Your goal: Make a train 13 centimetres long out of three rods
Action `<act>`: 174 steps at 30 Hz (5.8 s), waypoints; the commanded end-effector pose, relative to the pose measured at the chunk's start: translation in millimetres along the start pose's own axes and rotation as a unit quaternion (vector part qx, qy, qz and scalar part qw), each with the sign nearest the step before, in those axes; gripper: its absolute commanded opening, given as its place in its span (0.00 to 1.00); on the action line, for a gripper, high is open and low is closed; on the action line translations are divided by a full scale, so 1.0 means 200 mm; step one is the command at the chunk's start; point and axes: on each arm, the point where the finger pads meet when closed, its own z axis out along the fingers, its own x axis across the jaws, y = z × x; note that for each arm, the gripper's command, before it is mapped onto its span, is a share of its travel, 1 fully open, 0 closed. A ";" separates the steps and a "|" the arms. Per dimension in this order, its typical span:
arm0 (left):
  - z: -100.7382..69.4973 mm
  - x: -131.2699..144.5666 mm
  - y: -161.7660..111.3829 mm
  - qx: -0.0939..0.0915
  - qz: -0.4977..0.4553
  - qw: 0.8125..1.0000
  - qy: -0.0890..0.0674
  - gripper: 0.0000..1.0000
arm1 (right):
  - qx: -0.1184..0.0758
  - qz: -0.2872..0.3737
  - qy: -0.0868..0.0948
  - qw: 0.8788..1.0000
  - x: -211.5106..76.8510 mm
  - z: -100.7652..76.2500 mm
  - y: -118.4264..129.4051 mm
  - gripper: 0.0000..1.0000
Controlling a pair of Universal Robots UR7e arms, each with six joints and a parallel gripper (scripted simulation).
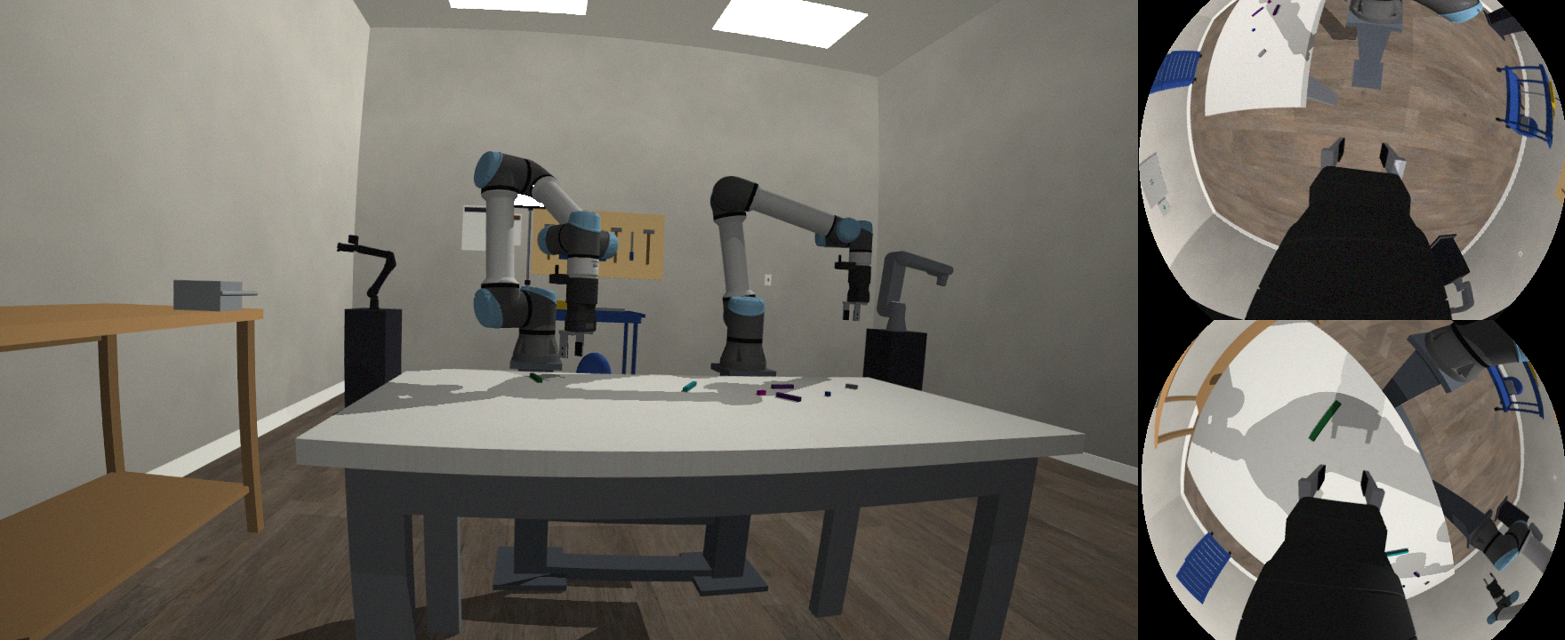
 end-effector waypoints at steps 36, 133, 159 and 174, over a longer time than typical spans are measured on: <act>0.00 0.00 0.00 -0.001 0.000 1.000 0.000 1.00 | -0.001 0.000 0.000 1.000 0.00 0.00 0.00 1.00; 0.00 0.00 0.00 -0.001 0.000 1.000 0.000 1.00 | -0.001 -0.679 -0.001 0.734 0.36 -0.12 1.17 1.00; 0.00 0.00 0.00 -0.001 0.000 1.000 0.000 1.00 | 0.000 -0.904 -0.001 0.428 0.80 -0.09 1.71 1.00; 0.00 0.00 0.00 -0.001 0.000 1.000 0.000 1.00 | 0.000 -0.966 -0.001 0.259 1.06 -0.05 1.91 1.00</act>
